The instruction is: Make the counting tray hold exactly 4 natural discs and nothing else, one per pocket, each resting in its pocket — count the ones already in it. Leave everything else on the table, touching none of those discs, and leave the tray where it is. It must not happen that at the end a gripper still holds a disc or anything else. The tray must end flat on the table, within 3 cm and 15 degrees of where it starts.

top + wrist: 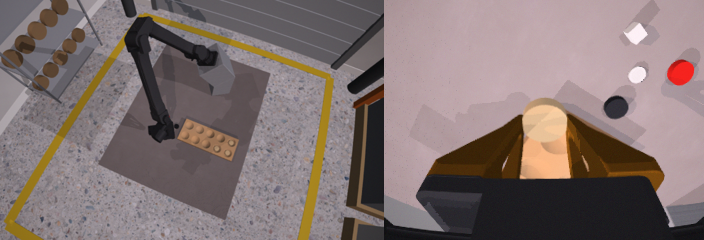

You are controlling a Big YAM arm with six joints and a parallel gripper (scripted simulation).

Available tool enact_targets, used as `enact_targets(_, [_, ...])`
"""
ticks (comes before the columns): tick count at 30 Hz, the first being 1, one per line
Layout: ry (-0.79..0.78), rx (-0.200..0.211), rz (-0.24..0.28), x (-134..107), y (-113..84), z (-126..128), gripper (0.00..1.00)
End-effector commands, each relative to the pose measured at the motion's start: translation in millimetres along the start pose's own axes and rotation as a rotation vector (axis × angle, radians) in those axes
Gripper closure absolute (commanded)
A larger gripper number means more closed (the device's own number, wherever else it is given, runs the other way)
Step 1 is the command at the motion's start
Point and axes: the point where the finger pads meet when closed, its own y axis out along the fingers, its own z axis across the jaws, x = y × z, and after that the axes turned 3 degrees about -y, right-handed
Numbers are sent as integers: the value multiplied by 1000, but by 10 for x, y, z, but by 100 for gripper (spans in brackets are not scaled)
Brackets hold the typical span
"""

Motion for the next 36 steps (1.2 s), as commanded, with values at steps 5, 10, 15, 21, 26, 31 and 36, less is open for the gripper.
enact_targets(5, [6, -12, 26, -512, 42, 327, 100])
enact_targets(10, [6, -13, 32, -1291, -8, 660, 100])
enact_targets(15, [2, -10, 19, -2143, -95, 864, 100])
enact_targets(21, [52, 1, 8, -2032, -141, 903, 100])
enact_targets(26, [43, -11, 16, -2152, 193, 841, 100])
enact_targets(31, [17, -16, 16, -2178, 712, 780, 100])
enact_targets(36, [-12, 4, 14, -2302, 733, 843, 100])
